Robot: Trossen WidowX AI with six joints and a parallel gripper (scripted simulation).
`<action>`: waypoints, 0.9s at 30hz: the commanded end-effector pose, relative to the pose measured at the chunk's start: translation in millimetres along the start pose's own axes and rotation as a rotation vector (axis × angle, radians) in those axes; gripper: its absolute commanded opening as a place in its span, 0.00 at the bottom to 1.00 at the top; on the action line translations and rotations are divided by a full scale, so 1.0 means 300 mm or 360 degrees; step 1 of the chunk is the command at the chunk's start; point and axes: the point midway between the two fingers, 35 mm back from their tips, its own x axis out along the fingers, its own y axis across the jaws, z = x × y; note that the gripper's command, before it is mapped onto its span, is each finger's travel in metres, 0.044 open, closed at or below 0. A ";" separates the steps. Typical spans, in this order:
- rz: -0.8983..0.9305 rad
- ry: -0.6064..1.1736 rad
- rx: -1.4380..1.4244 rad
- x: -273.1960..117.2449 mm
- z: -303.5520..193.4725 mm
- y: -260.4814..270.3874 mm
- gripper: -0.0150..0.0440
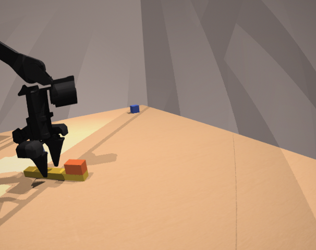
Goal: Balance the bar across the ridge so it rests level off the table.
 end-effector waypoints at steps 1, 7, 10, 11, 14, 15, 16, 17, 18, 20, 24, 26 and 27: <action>0.0016 -0.0018 -0.0007 0.019 0.006 0.005 0.79; 0.0016 -0.0018 -0.0007 0.019 0.006 0.005 0.79; 0.0016 -0.0018 -0.0007 0.019 0.006 0.005 0.79; 0.0016 -0.0018 -0.0007 0.019 0.006 0.005 0.79; 0.0016 -0.0018 -0.0007 0.019 0.006 0.005 0.79; 0.0016 -0.0018 -0.0007 0.019 0.006 0.005 0.79; 0.0016 -0.0018 -0.0007 0.019 0.006 0.005 0.79; 0.0007 -0.0015 0.0000 0.014 0.006 0.003 0.74; 0.0007 -0.0015 0.0000 0.014 0.006 0.003 0.70; 0.0007 -0.0015 0.0000 0.014 0.006 0.003 0.61; 0.0007 -0.0015 0.0000 0.014 0.006 0.003 0.50; 0.0007 -0.0015 0.0000 0.014 0.006 0.003 0.48; 0.0007 -0.0015 0.0000 0.014 0.006 0.003 0.46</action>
